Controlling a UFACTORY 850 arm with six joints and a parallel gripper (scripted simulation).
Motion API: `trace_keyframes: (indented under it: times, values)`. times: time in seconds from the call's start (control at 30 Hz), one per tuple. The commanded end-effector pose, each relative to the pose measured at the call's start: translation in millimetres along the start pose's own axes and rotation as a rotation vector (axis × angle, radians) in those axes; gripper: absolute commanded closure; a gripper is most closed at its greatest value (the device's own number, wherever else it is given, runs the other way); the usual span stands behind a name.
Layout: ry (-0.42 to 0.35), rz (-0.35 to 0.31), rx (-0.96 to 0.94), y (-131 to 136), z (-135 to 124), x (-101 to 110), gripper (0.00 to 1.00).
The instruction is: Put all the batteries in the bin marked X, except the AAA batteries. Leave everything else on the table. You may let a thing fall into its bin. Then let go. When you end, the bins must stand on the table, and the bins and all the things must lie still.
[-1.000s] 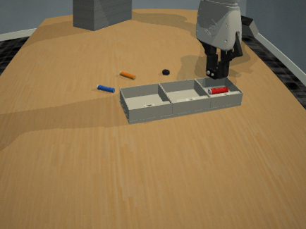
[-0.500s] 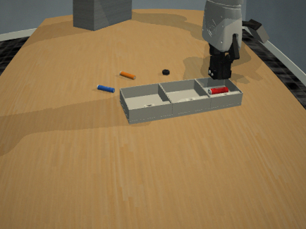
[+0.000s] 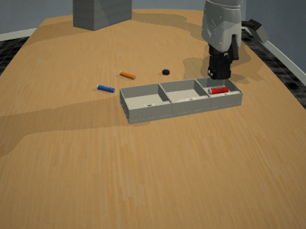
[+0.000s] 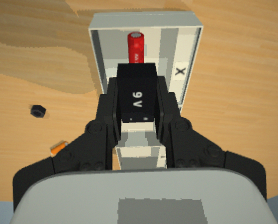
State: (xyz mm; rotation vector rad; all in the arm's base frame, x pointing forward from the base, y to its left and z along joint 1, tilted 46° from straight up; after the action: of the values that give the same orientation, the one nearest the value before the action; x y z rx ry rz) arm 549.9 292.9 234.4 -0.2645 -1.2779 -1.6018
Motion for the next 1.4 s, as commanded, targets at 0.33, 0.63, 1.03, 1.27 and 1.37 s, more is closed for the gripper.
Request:
trace_keyframes:
  times: [0.33, 0.63, 1.03, 1.27, 1.37]
  values:
    - [0.000, -0.001, 0.000, 0.6, -0.1, -21.3, 1.00]
    - [0.000, -0.001, 0.000, 0.6, -0.2, -22.3, 1.00]
    - [0.000, -0.001, 0.000, 0.6, -0.2, -22.3, 0.67]
    - [0.000, -0.001, 0.000, 0.6, -0.2, -22.3, 0.67]
    - [0.000, -0.001, 0.000, 0.6, -0.2, -22.3, 0.67]
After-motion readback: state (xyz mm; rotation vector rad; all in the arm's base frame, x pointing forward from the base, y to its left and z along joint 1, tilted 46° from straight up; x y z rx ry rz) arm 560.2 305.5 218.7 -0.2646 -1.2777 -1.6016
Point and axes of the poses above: the point where the finger pads meet when closed, its own x axis back along the fingers, its own y axis across the jaws, z = x × y, the point moved 1 cm from there along x, back along the fingers, and after that the axes turned 1 degree about -x, right-handed, at the moved point
